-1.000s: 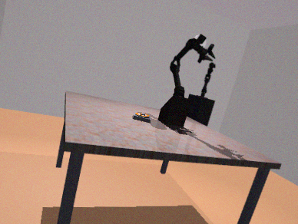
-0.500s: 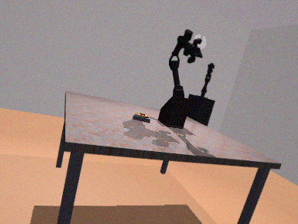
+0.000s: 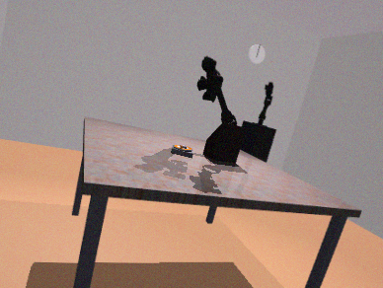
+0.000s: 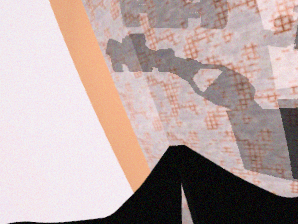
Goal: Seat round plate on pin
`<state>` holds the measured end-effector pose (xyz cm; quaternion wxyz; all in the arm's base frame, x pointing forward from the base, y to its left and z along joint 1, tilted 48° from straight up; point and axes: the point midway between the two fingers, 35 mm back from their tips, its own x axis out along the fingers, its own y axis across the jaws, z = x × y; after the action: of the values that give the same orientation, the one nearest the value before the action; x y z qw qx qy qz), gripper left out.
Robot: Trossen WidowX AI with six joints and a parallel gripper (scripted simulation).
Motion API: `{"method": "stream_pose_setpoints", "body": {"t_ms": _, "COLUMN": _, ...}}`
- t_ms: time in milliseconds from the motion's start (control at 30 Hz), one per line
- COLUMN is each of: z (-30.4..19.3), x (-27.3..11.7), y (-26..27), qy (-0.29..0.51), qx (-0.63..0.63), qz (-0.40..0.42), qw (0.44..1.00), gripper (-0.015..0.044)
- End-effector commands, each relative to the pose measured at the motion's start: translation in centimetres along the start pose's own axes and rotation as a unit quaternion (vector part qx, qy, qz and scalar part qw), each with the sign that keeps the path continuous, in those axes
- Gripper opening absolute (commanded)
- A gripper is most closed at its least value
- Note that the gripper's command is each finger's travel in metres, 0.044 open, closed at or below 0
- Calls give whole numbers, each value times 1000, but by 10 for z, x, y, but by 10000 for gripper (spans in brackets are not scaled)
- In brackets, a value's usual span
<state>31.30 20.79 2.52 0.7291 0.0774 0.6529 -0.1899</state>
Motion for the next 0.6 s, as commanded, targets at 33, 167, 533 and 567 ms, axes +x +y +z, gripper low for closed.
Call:
{"method": "stream_pose_setpoints", "body": {"t_ms": 33, "z": 49, "x": 41, "y": -49, "qy": -41, "qx": -28, "qz": -85, "qw": 995, "gripper": 0}}
{"method": "stream_pose_setpoints", "body": {"t_ms": 167, "z": 91, "x": 79, "y": -117, "qy": -58, "qx": -61, "qz": -189, "qw": 978, "gripper": 0}}
{"method": "stream_pose_setpoints", "body": {"t_ms": 533, "z": 126, "x": 111, "y": -216, "qy": -32, "qx": -112, "qz": -325, "qw": 938, "gripper": 0}}
{"method": "stream_pose_setpoints", "body": {"t_ms": 567, "z": 126, "x": 111, "y": -216, "qy": -32, "qx": -112, "qz": -325, "qw": 938, "gripper": 0}}
